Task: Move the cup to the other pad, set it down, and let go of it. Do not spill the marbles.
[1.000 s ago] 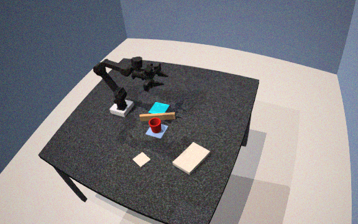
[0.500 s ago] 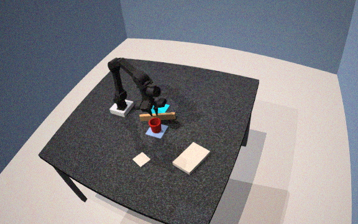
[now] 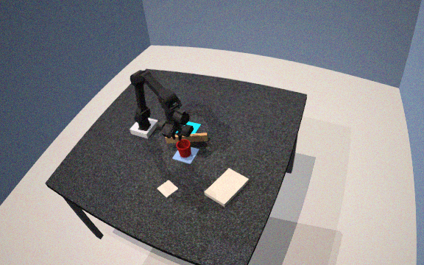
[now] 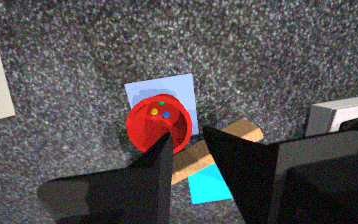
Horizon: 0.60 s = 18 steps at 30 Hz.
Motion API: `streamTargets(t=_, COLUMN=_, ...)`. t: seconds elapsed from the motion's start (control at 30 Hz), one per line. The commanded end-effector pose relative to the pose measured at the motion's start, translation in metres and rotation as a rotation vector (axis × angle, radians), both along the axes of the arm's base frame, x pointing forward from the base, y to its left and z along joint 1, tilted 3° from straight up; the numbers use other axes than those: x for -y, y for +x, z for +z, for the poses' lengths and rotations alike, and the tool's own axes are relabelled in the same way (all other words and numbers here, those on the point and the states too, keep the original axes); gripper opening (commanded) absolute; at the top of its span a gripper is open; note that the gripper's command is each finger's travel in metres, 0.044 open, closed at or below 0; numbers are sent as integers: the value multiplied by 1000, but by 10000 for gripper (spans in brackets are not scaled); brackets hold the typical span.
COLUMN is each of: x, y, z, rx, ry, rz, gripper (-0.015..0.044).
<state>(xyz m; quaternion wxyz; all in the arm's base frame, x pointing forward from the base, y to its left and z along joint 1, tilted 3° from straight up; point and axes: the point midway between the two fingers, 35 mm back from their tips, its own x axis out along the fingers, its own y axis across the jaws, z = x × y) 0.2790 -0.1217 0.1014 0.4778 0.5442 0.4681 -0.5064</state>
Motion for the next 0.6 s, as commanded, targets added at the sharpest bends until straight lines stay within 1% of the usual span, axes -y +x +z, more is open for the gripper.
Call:
streamTargets(t=0.0, x=-1, y=-1, z=-8, rx=-9, ry=11, rz=-5, gripper=148)
streamTargets(t=0.57, x=-2, y=0, z=-36, rx=-9, ry=11, rz=-5, gripper=148)
